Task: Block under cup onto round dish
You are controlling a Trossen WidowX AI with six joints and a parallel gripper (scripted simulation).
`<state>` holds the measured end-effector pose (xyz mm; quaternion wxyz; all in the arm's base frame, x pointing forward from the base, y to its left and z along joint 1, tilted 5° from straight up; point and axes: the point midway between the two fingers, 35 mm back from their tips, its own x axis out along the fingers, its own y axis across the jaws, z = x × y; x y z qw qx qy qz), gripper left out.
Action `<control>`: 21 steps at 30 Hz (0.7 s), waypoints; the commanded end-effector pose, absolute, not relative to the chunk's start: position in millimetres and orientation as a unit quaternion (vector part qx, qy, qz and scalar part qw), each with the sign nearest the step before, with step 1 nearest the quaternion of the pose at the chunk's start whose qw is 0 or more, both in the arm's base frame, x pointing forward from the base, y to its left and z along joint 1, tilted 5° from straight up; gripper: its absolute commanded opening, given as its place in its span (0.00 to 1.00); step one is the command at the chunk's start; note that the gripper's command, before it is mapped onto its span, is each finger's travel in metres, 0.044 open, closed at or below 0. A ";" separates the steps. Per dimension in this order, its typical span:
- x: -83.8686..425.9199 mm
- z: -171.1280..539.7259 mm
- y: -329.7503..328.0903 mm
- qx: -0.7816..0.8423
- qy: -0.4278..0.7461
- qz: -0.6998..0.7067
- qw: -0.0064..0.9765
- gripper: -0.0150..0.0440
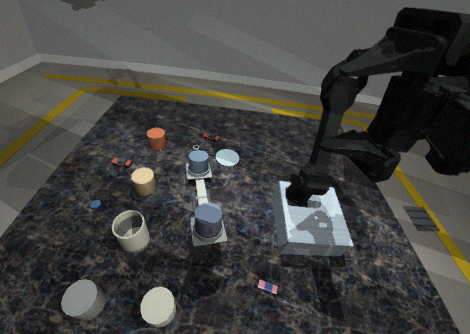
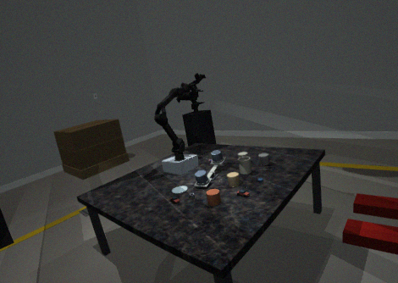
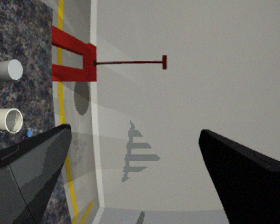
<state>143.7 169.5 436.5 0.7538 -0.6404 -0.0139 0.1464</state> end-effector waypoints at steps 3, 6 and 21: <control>150.4 428.8 167.2 -0.642 0.001 0.148 0.752 1.00; 163.4 412.9 161.3 -0.644 0.033 0.152 0.749 1.00; 213.5 331.7 111.6 -0.603 0.201 0.176 0.751 1.00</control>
